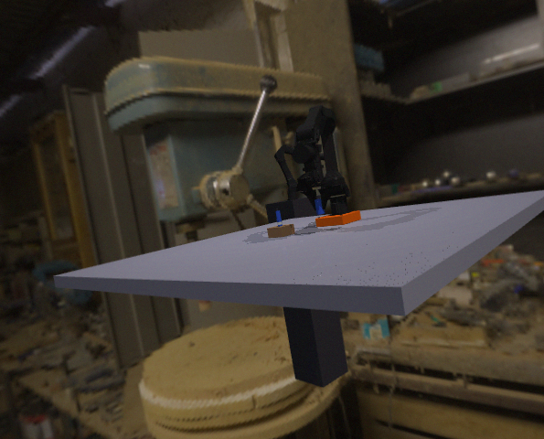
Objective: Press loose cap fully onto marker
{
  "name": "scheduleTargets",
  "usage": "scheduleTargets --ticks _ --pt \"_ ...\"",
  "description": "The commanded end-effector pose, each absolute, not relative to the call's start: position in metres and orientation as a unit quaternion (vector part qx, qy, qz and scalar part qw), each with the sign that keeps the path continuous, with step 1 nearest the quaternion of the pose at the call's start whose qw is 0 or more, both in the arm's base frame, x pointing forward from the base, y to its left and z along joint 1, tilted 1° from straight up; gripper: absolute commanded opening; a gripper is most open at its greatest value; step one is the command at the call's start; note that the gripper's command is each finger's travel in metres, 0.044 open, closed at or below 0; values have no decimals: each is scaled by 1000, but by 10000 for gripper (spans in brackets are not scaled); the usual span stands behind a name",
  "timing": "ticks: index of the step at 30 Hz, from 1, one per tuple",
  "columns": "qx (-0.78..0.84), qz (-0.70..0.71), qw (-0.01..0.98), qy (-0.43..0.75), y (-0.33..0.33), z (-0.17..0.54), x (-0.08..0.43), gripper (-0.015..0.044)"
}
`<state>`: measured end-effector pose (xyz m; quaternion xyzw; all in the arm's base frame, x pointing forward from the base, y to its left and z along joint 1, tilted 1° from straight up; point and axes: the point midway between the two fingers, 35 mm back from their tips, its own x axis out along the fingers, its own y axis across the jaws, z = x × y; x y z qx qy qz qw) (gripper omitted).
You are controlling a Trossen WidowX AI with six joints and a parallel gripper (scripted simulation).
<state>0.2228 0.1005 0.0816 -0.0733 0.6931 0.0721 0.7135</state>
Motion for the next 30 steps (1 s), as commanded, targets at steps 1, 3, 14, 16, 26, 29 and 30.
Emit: scheduleTargets --ticks 1,3,14,16,26,29,30 --pt "-73 73 715 691 94 86 228 0" --pt "-73 72 715 691 89 88 231 0" --pt "-74 71 715 691 62 98 244 0" --pt "-75 71 716 691 57 100 246 0" --pt "-75 70 716 691 30 109 255 0" --pt "-76 70 716 691 22 112 256 0" --pt "-76 70 716 691 19 113 257 0"
